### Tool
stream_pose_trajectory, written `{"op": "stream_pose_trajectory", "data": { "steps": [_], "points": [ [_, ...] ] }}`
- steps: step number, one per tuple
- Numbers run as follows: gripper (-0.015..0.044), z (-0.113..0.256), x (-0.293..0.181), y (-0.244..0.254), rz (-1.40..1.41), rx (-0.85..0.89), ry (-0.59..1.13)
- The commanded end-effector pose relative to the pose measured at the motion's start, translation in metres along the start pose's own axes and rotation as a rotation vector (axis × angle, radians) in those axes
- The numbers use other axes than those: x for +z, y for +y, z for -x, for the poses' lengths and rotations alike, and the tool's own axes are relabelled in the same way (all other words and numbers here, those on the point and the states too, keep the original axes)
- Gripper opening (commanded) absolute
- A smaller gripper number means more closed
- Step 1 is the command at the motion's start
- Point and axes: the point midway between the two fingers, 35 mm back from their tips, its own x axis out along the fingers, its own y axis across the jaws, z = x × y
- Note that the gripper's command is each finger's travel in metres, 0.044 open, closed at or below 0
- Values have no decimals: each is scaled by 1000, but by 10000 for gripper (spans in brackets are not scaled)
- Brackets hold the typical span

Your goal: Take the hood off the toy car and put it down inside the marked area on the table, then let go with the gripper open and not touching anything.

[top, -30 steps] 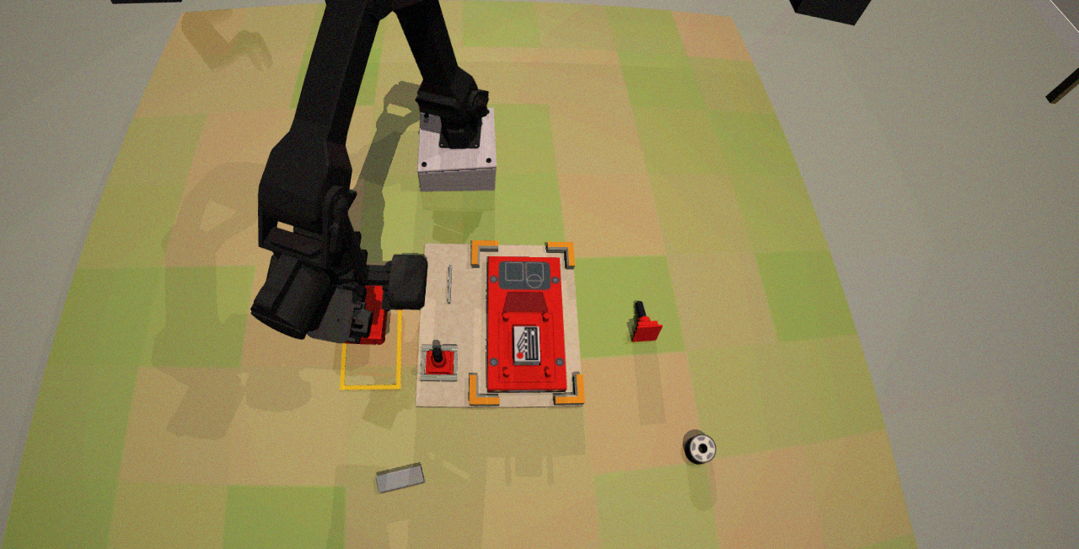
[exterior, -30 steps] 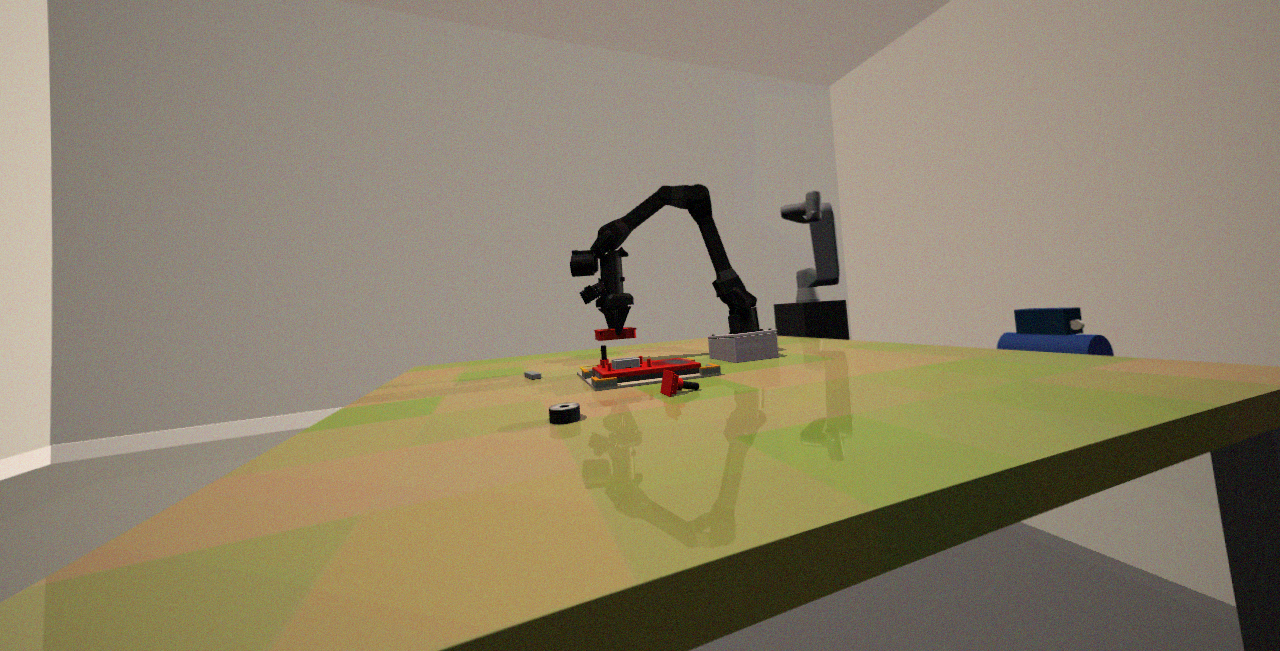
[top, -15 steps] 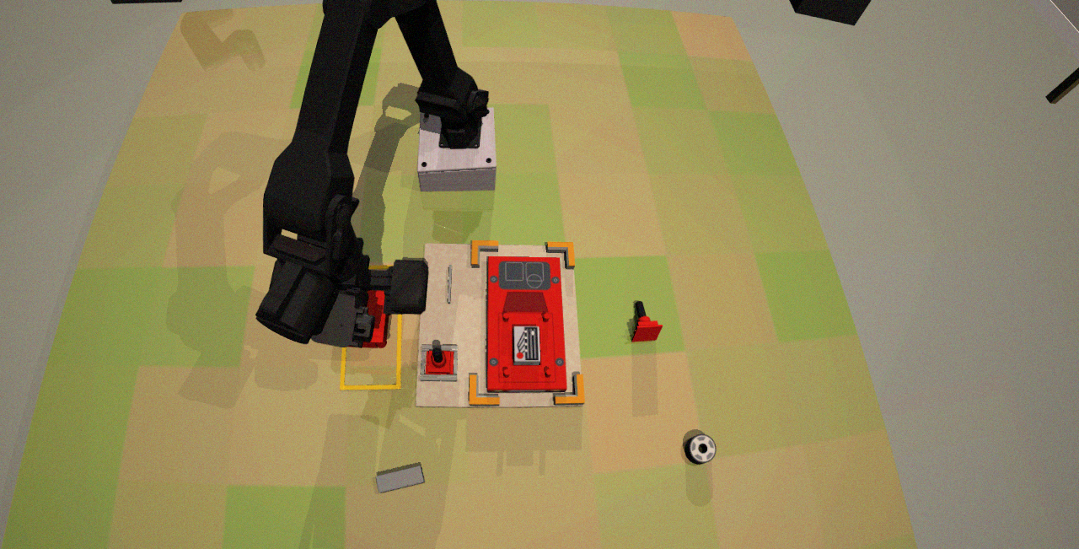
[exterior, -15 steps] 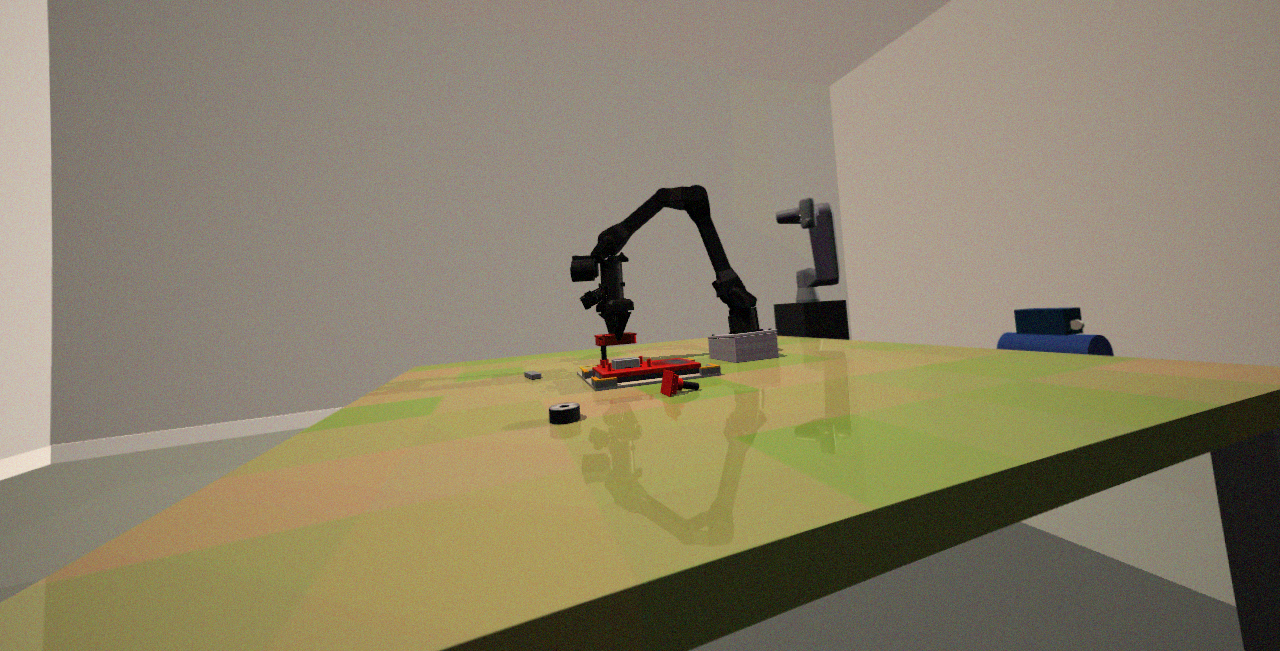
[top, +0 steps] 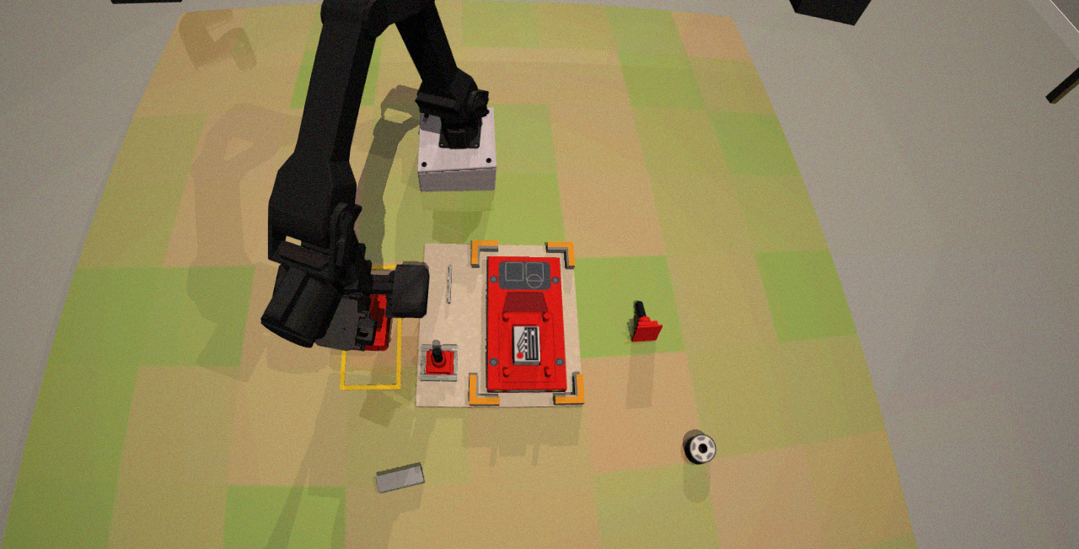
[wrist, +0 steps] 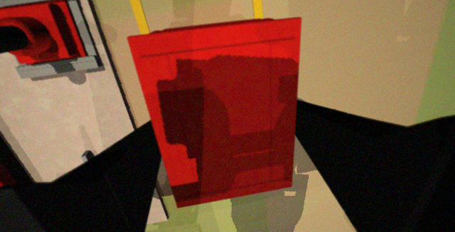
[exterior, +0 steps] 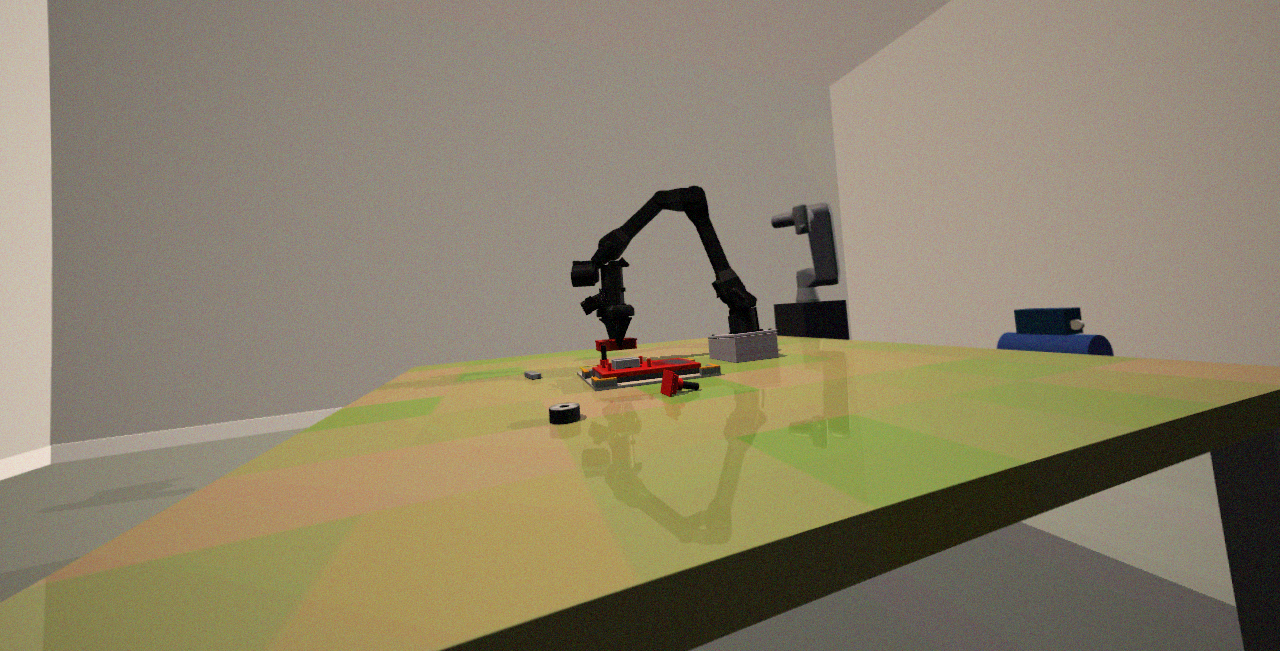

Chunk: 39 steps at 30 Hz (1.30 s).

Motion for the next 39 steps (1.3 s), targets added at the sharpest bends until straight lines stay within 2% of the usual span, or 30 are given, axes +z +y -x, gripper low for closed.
{"op": "stream_pose_trajectory", "data": {
  "steps": [1,39],
  "points": [
    [0,-5,-2,1,6,5,3],
    [0,-28,-4,1,6,5,3]
  ]
}}
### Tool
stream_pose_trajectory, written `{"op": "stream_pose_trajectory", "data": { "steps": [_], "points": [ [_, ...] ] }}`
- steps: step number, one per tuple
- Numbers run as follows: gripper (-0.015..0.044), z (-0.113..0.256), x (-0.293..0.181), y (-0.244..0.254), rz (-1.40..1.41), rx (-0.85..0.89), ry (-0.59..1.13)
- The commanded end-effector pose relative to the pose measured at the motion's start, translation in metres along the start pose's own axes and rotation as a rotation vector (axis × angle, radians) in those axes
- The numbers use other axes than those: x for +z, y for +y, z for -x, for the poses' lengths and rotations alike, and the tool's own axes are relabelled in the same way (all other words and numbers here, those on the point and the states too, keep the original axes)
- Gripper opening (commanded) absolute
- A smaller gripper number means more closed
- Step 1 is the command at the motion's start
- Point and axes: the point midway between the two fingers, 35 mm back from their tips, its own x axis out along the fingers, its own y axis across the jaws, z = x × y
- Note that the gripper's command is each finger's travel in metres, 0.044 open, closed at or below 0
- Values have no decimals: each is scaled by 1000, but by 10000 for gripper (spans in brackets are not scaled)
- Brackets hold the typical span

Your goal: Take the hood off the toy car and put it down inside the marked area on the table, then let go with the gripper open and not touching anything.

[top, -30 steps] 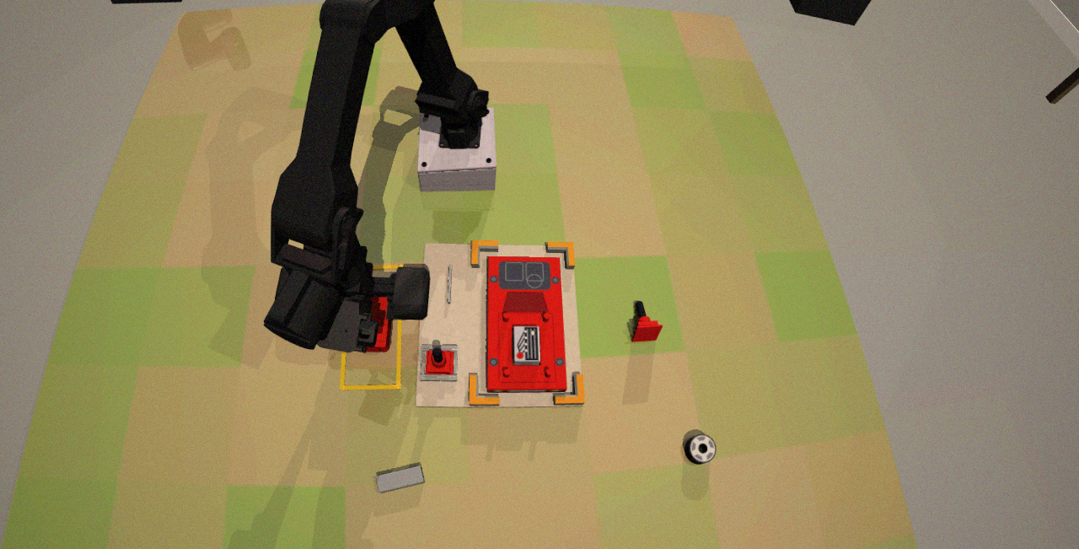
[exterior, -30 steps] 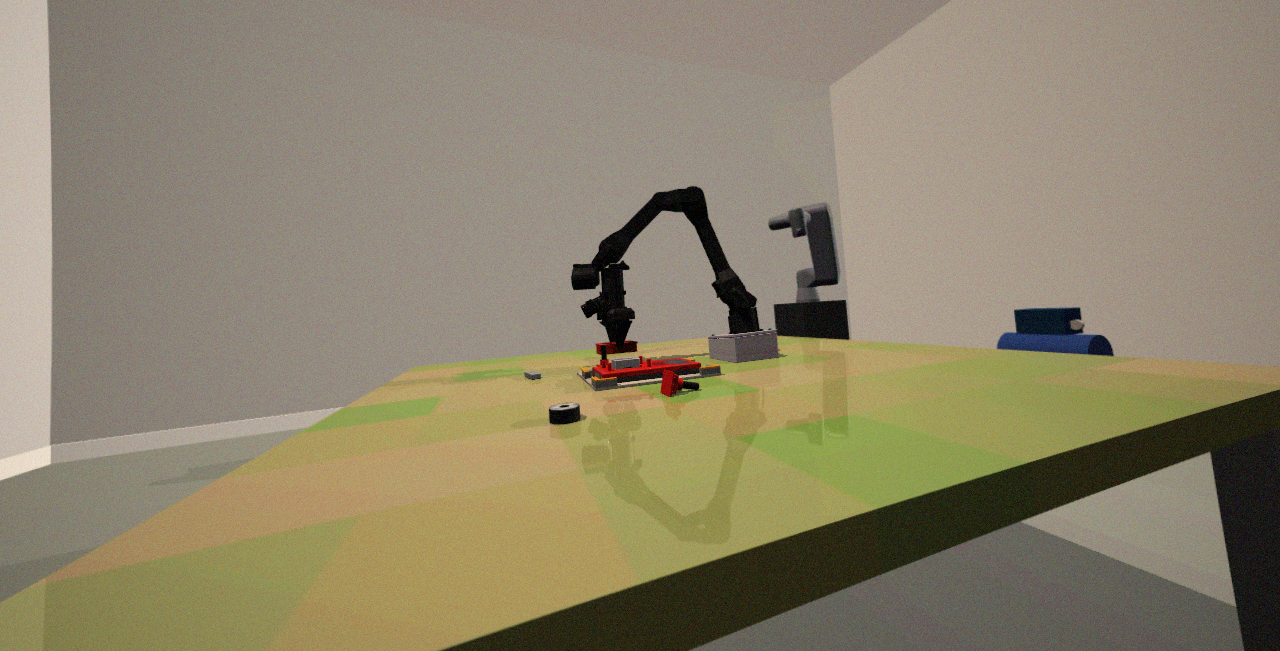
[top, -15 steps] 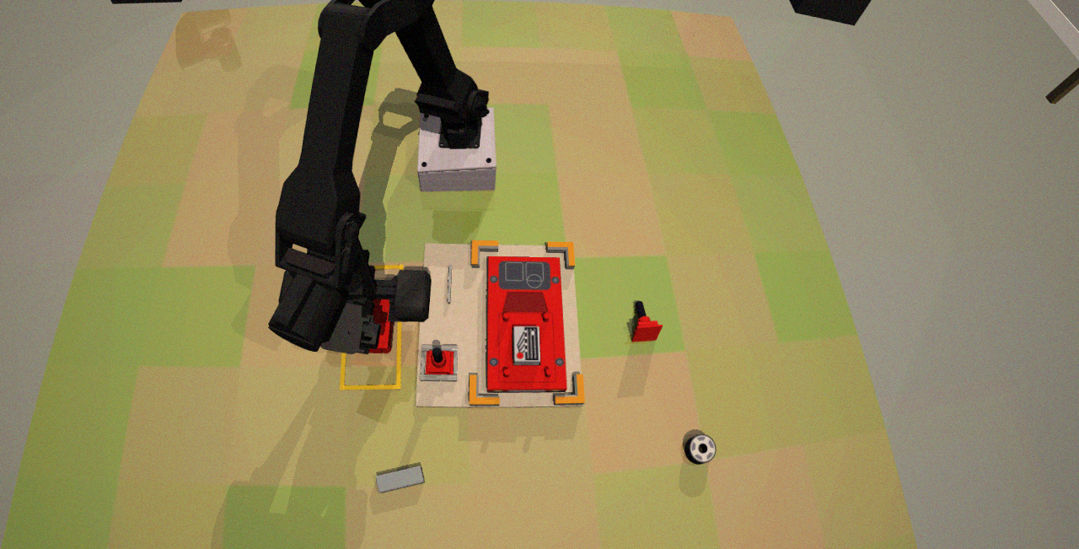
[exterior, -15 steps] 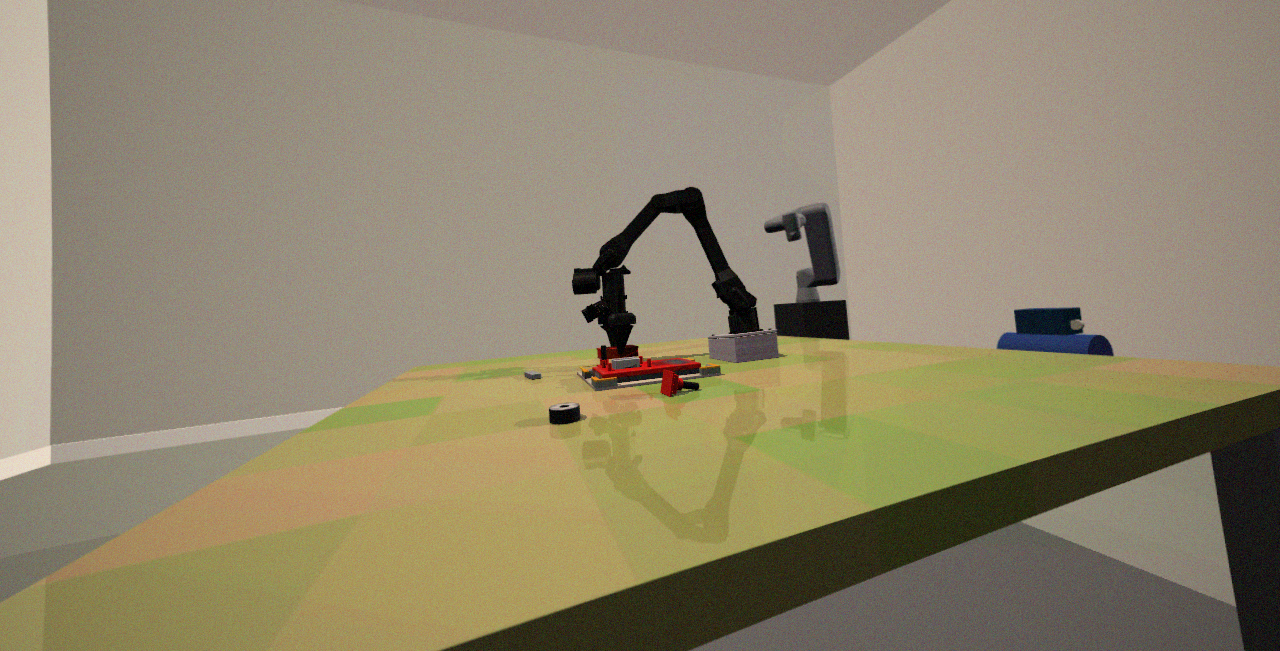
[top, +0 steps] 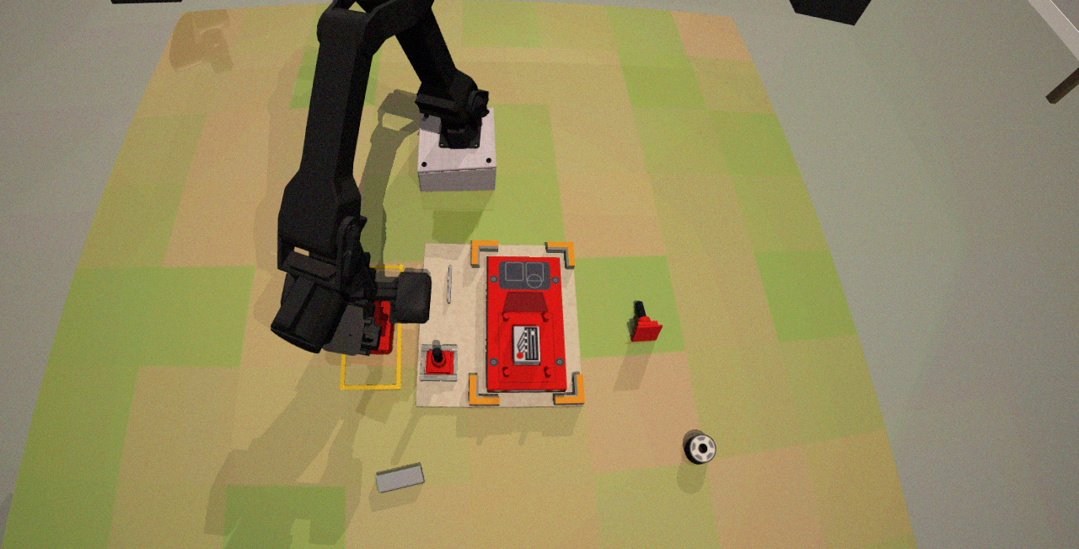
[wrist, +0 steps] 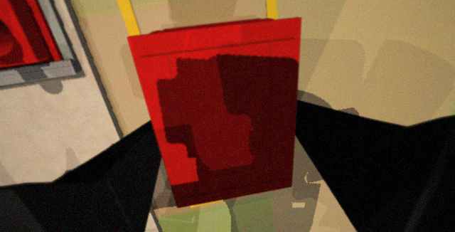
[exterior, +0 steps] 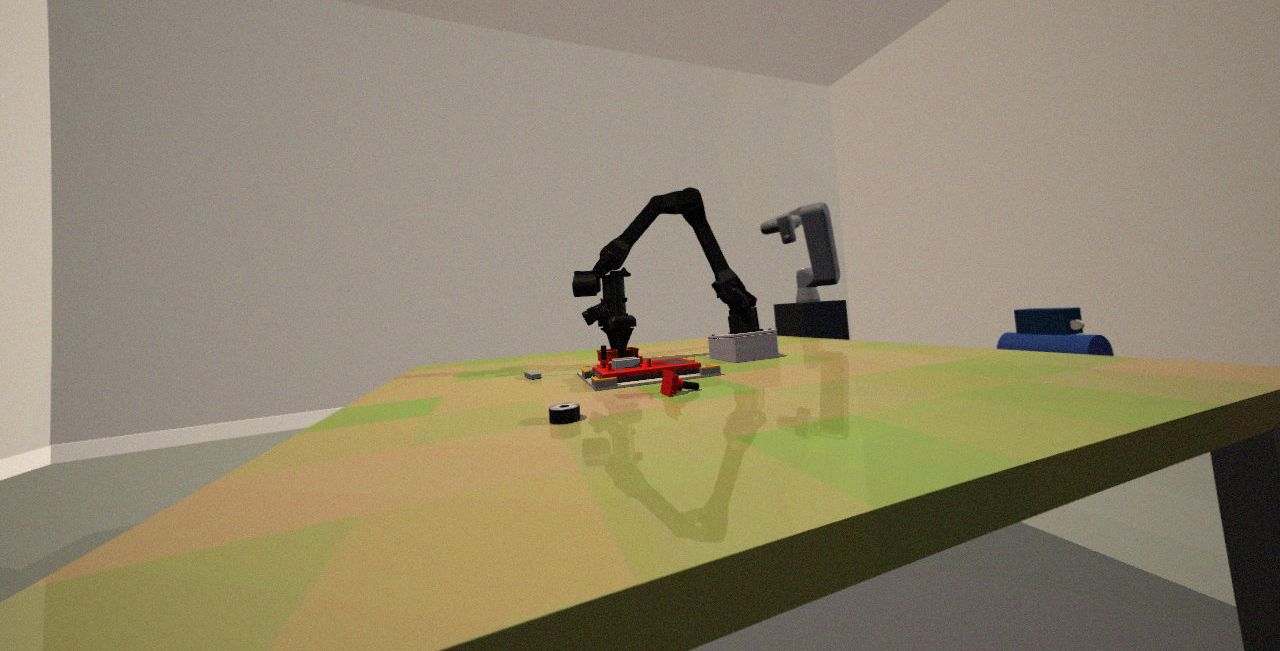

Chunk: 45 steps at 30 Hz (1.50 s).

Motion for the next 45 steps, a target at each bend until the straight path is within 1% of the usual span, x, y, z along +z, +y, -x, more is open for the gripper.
{"op": "stream_pose_trajectory", "data": {
  "steps": [1,26,42,43,45],
  "points": [
    [0,-3,0,1,6,4,0],
    [0,-15,-1,1,6,4,0],
    [420,-13,0,0,0,0,0],
    [440,-10,0,0,0,0,0],
    [440,3,1,0,0,0,0]
  ]
}}
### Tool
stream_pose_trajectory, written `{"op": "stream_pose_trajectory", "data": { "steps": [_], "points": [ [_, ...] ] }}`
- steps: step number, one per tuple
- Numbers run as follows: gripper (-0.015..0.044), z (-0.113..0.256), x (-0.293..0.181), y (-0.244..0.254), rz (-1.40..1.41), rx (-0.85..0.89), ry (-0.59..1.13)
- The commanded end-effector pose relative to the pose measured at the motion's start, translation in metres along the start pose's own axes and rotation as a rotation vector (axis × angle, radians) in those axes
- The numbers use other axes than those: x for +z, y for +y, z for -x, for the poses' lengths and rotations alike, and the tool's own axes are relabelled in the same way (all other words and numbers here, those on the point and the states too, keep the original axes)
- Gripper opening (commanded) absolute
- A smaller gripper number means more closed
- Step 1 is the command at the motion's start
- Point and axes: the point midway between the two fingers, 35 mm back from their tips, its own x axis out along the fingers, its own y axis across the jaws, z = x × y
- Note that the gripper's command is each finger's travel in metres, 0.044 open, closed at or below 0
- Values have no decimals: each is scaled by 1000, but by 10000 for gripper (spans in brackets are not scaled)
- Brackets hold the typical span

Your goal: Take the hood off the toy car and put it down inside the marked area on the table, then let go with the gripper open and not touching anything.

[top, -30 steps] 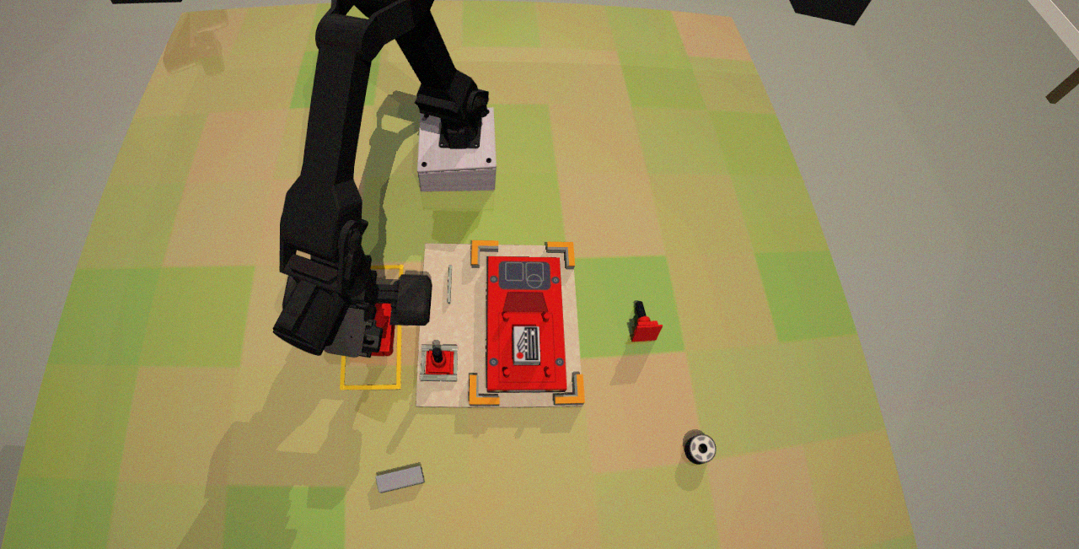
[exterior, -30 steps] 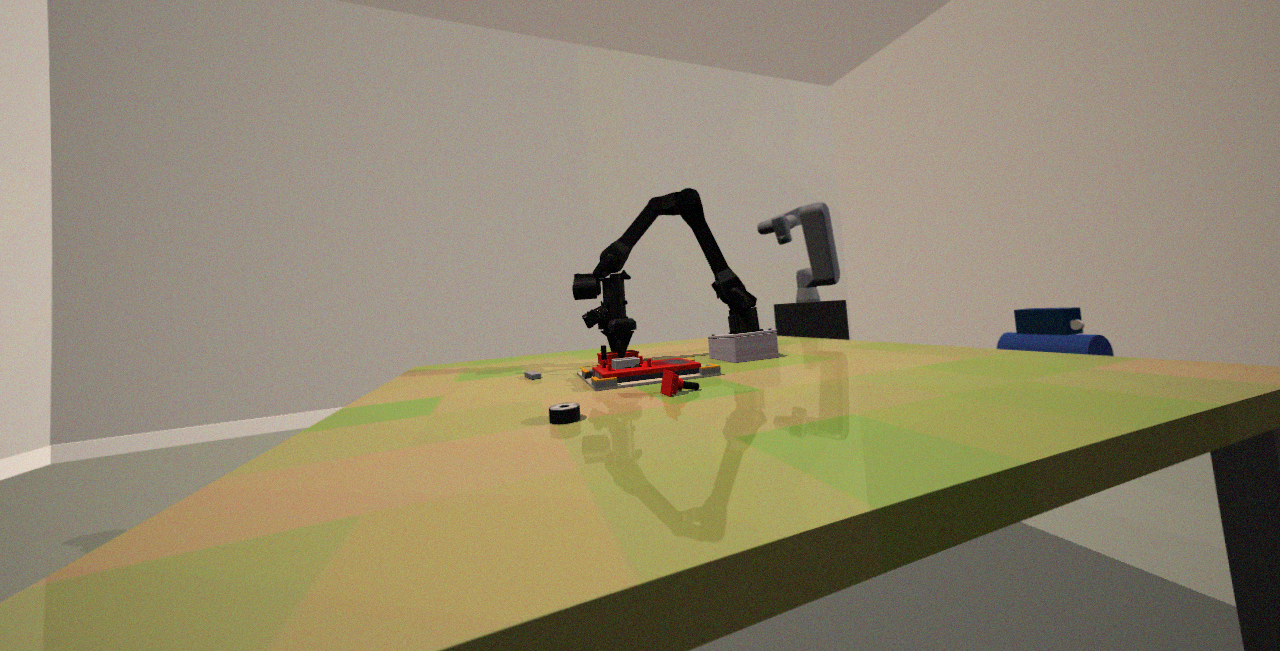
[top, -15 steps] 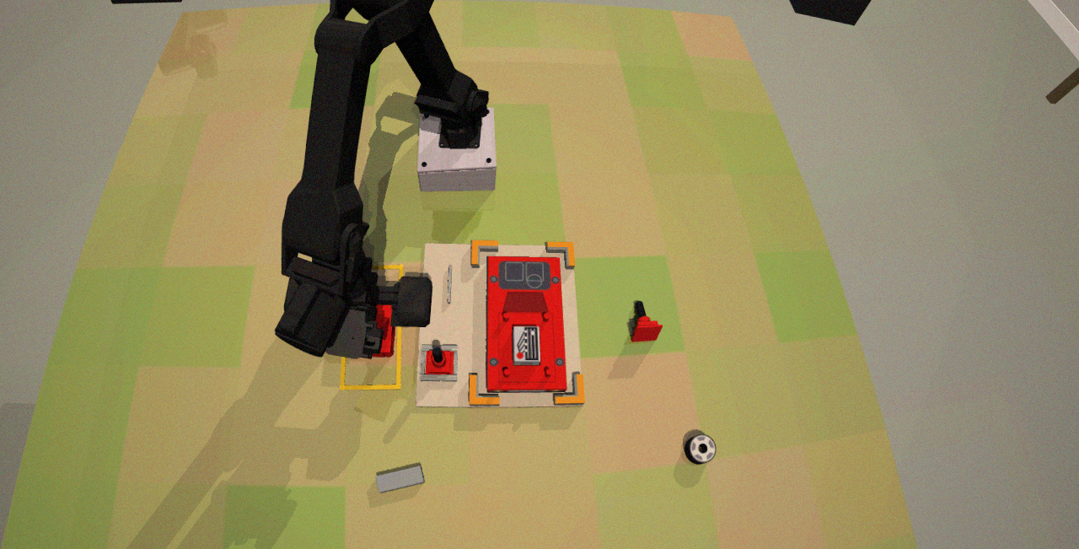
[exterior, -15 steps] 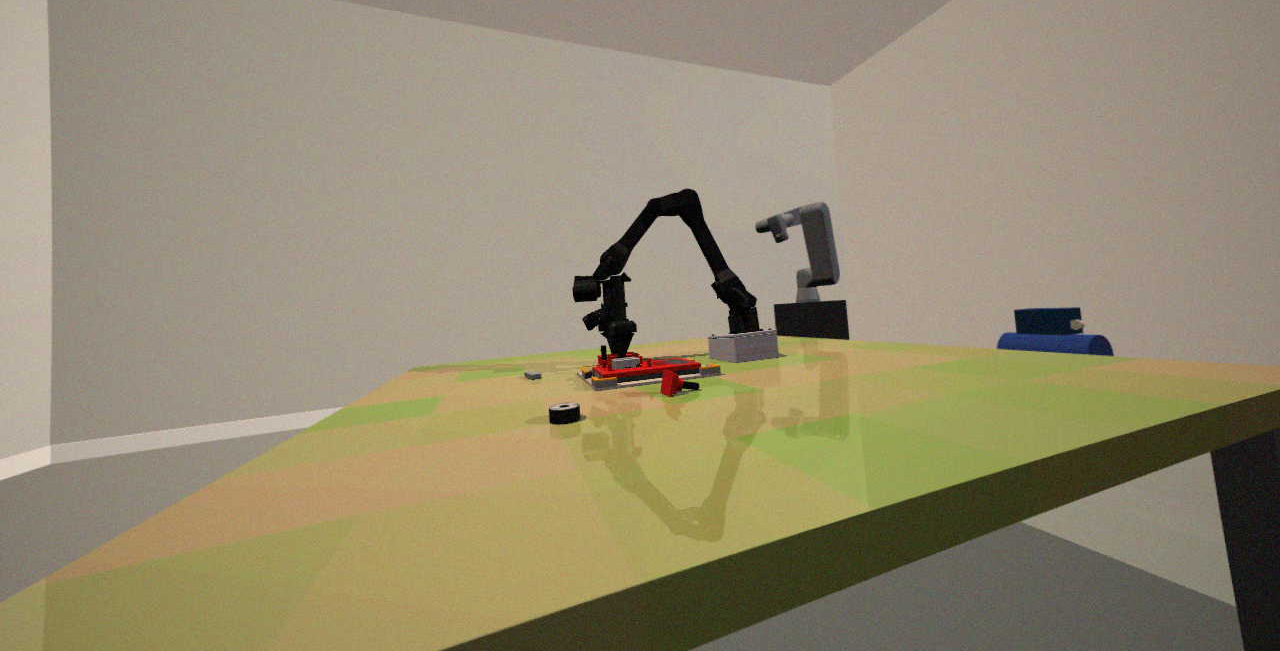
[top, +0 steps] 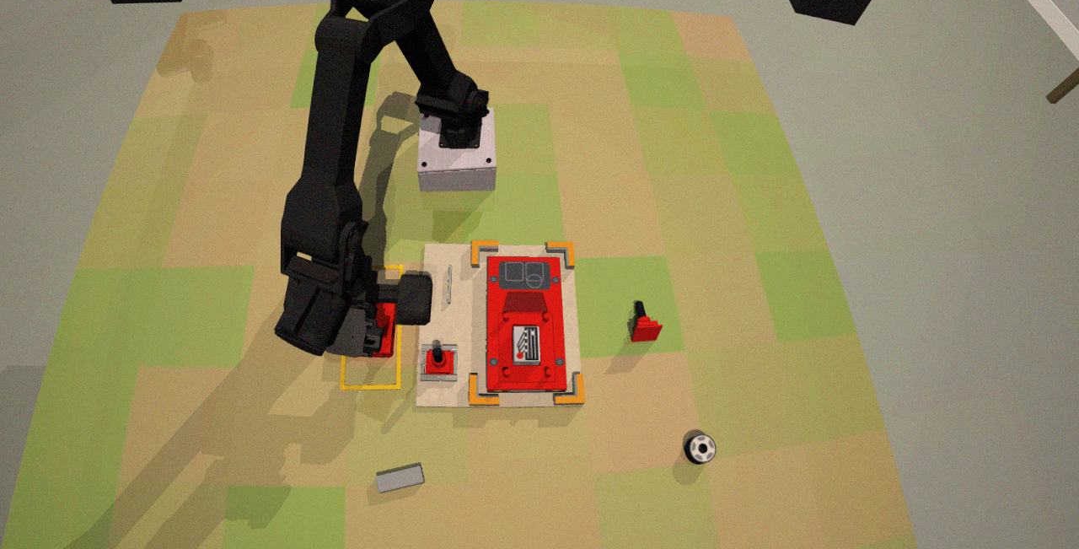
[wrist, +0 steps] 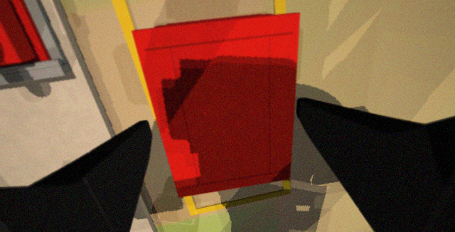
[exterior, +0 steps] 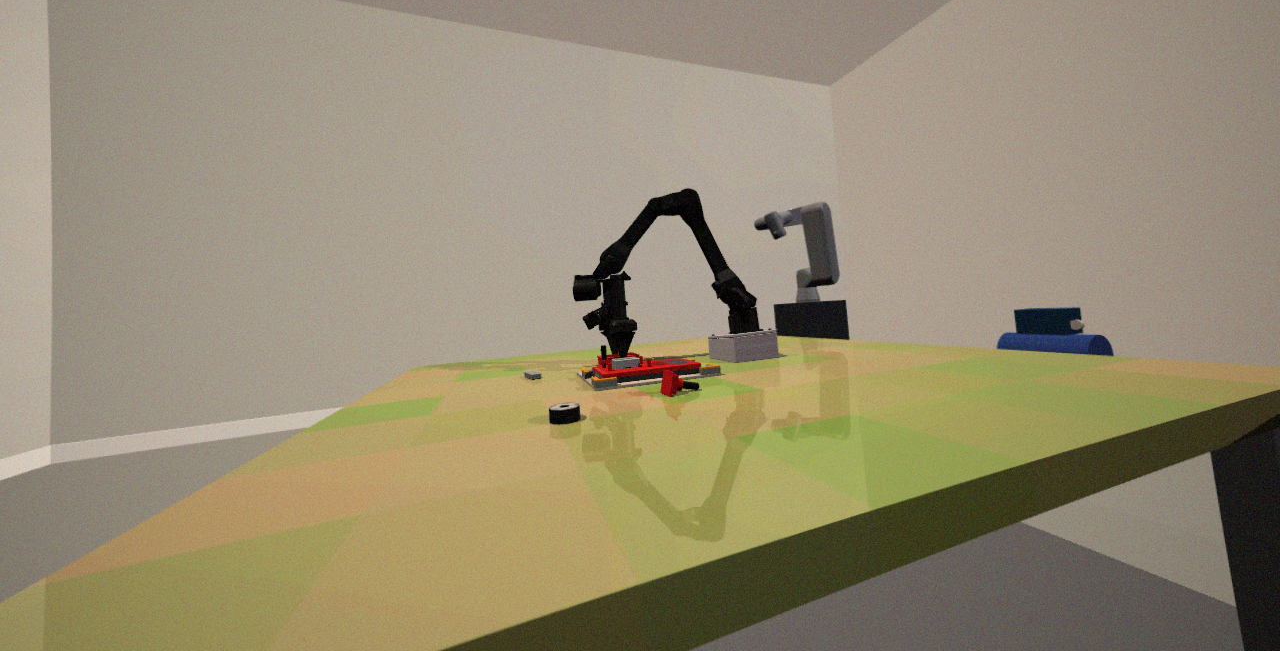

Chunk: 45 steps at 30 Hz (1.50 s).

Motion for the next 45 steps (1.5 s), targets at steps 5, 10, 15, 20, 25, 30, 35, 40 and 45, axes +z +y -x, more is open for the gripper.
{"op": "stream_pose_trajectory", "data": {
  "steps": [5,10,15,20,25,30,35,40,45],
  "points": [
    [440,66,2,-1,-1,-2,-7],
    [440,68,1,0,-1,-2,-7],
    [440,68,1,0,-1,-2,-7],
    [440,68,1,0,-1,-2,-7],
    [440,68,1,0,-1,-2,-7],
    [440,68,1,0,-1,-2,-7],
    [440,68,1,0,-1,-2,-7],
    [440,68,1,0,-1,-2,-7],
    [440,68,1,0,-1,-2,-7]
  ]
}}
